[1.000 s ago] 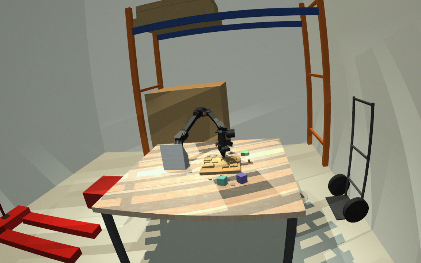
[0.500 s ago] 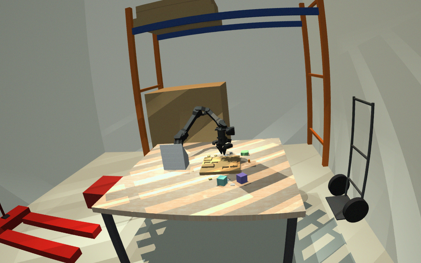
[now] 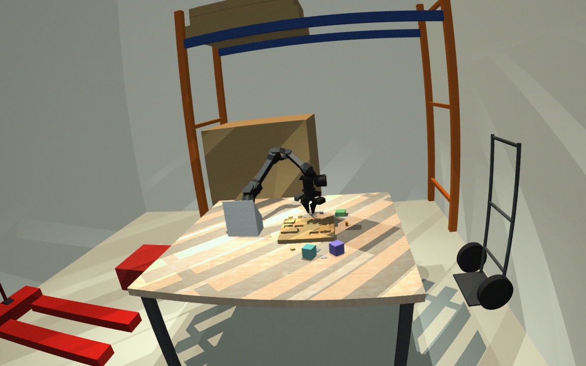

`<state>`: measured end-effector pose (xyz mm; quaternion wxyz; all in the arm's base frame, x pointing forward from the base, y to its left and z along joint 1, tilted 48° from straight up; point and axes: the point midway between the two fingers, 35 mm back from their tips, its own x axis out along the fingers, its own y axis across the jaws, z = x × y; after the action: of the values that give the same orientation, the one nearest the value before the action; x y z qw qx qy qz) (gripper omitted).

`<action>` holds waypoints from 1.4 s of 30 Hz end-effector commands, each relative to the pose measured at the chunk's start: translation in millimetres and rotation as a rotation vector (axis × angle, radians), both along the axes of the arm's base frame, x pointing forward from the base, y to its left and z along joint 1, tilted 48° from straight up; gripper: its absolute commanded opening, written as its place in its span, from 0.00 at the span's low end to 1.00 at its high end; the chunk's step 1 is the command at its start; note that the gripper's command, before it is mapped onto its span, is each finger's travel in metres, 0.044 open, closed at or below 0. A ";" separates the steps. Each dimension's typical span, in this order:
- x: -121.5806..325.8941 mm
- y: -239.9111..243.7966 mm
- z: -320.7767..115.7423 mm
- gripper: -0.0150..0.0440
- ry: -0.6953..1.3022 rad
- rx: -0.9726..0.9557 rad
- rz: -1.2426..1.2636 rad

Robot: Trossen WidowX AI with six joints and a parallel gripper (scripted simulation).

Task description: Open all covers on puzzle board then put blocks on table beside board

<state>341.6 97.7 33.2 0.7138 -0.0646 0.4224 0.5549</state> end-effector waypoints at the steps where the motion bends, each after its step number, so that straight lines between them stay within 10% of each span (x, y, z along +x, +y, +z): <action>1: 0.2 6.6 -4.8 0.50 -0.001 0.005 0.002; 42: 0.8 29.7 -24.4 0.50 -0.001 0.007 0.002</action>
<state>342.5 125.1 10.7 0.7131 -0.0654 0.4203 0.5573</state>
